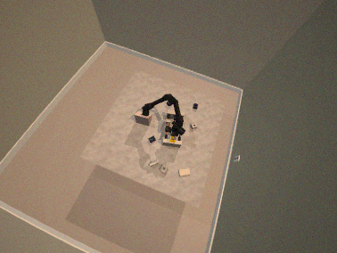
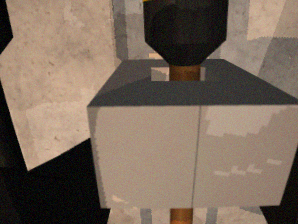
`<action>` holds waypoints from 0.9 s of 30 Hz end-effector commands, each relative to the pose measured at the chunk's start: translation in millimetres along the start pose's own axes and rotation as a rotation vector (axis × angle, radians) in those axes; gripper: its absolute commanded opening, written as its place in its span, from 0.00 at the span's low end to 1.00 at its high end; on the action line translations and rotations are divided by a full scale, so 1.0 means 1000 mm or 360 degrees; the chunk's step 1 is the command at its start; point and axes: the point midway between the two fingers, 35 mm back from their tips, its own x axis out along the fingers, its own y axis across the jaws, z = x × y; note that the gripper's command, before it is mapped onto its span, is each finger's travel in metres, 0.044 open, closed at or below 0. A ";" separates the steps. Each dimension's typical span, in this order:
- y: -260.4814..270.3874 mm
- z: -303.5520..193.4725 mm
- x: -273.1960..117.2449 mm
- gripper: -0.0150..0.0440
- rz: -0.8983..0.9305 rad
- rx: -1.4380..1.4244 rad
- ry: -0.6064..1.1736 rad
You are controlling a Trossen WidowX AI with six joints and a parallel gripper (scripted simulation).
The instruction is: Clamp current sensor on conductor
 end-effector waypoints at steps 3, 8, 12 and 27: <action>0.000 0.000 -0.003 0.25 0.0003 0.0001 -0.0004; 0.000 0.000 -0.001 0.25 0.0000 0.0002 0.0001; 0.000 0.000 -0.001 0.25 0.0000 0.0002 0.0001; 0.000 0.000 0.000 0.25 0.0000 0.0003 0.0001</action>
